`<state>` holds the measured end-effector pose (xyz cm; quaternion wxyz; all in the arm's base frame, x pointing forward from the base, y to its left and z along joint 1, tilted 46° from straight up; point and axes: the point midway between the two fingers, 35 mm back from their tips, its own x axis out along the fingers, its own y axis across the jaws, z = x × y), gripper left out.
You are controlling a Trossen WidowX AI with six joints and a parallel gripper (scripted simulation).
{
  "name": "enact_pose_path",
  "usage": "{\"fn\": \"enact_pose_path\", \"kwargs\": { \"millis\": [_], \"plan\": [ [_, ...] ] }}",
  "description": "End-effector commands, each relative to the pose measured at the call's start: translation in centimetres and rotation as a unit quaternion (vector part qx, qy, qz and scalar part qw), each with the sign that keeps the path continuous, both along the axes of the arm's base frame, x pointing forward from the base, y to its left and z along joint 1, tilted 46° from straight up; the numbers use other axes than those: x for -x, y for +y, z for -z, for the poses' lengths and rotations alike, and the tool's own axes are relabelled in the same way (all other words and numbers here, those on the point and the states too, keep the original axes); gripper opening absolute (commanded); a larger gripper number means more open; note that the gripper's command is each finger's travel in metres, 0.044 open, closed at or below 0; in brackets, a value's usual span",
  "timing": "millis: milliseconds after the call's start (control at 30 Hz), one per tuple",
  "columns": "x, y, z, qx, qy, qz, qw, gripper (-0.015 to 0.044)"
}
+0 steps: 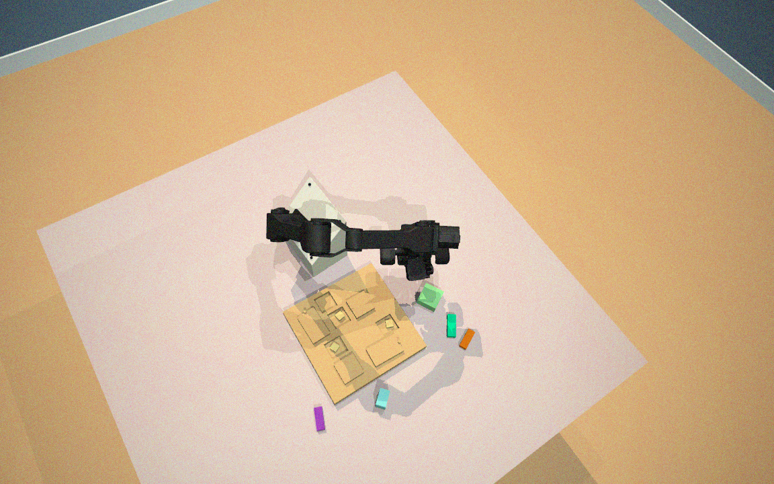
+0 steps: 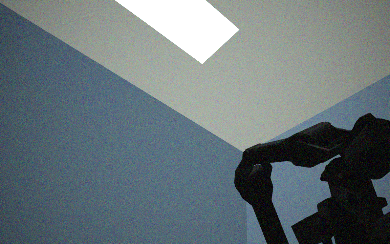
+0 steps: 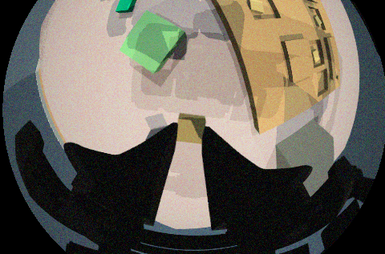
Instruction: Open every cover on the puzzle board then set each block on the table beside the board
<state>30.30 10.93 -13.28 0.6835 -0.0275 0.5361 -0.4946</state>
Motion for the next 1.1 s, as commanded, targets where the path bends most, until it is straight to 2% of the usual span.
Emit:
{"fn": "enact_pose_path", "kwargs": {
  "millis": [0, 1067],
  "plan": [
    [-0.1, -0.5, 0.5, 0.0, 0.0, -0.003, 1.0, 0.008],
    [0.3, -4.3, 4.2, 0.002, 0.0, -0.003, 1.0, 0.008]
  ]
}}
